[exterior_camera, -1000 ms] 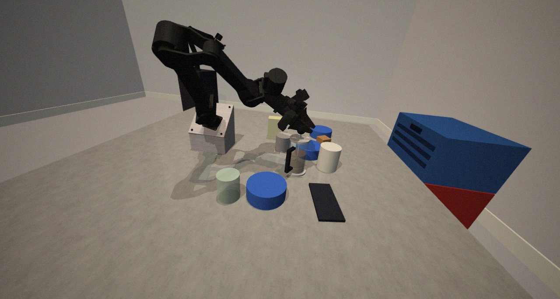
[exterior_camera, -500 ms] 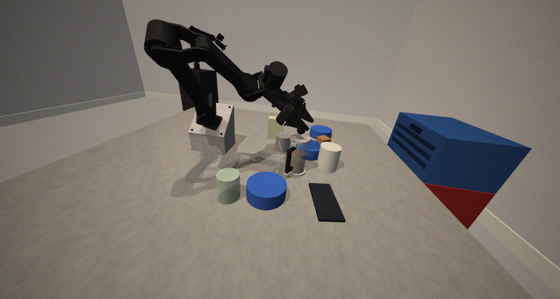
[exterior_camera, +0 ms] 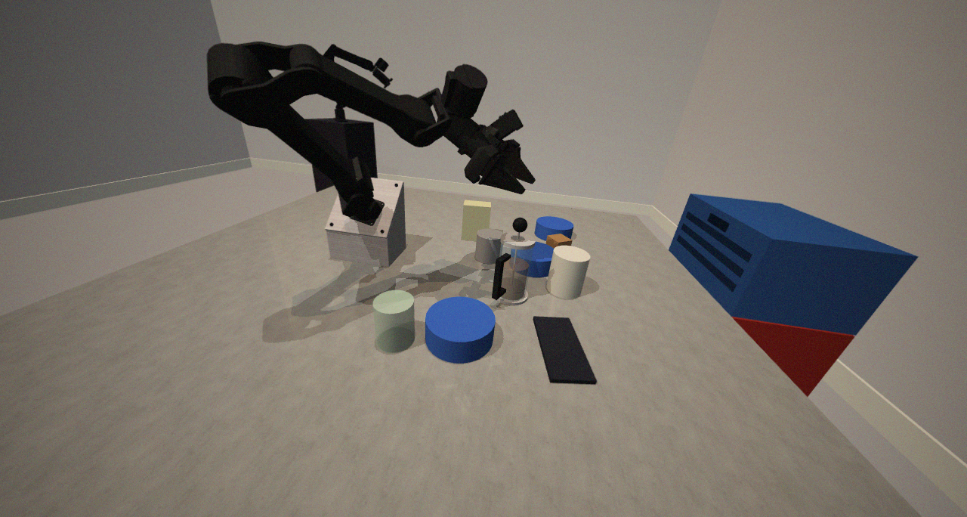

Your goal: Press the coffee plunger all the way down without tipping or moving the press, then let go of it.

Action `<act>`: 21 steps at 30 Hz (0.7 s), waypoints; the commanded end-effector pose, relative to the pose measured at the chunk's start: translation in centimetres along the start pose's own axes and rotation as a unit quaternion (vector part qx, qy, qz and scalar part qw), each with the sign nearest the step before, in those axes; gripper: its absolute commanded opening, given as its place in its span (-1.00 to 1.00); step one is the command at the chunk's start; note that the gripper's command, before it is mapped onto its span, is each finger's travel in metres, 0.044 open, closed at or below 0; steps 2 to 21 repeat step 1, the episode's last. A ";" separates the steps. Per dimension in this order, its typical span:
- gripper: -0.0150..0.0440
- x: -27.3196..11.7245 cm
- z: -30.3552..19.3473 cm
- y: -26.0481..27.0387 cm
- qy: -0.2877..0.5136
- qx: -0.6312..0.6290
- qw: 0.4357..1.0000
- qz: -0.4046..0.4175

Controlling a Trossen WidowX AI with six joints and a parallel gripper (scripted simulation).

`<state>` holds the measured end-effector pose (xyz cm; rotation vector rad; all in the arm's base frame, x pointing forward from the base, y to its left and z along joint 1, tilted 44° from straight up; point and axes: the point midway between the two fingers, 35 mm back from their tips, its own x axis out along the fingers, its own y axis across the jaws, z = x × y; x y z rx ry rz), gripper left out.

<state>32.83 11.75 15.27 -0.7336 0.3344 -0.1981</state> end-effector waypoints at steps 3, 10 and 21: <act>1.00 -0.2 0.2 -0.3 -0.002 0.005 1.000 -0.002; 1.00 -0.2 0.2 -0.3 -0.002 0.005 1.000 -0.002; 1.00 -0.2 0.2 -0.3 -0.002 0.005 1.000 -0.002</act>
